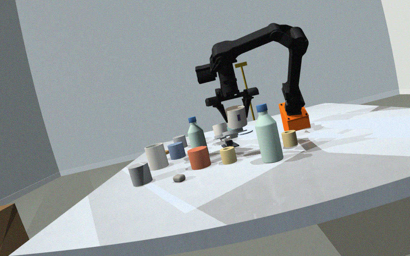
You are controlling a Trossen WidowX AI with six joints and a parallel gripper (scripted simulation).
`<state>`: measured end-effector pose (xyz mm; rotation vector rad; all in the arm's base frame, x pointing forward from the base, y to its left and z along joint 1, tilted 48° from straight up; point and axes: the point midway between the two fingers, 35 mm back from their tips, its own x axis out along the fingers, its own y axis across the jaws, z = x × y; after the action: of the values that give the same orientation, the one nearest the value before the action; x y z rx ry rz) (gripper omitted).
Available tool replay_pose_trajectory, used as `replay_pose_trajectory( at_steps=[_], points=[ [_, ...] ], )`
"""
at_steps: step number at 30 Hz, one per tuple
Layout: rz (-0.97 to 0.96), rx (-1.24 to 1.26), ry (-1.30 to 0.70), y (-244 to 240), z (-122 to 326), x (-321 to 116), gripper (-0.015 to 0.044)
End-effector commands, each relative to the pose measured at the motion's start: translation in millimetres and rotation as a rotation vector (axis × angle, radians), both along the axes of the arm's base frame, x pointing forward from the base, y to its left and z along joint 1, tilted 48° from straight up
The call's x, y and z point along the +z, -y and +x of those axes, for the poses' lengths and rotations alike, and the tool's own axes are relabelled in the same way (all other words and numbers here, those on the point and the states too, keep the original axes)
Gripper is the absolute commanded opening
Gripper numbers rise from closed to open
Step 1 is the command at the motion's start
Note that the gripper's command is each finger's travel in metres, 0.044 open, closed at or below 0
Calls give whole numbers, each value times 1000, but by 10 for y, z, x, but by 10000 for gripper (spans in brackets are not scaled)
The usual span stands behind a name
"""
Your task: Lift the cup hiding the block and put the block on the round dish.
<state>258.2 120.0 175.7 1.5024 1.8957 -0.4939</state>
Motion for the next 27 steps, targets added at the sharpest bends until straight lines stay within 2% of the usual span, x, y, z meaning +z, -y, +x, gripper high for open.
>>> replay_pose_trajectory(
  at_steps=[1,17,27],
  points=[
    [6,-2,9,-106,-81,43,0],
    [31,19,-6,-585,-530,96,0],
    [31,21,-6,-752,-573,-42,0]
  ],
)
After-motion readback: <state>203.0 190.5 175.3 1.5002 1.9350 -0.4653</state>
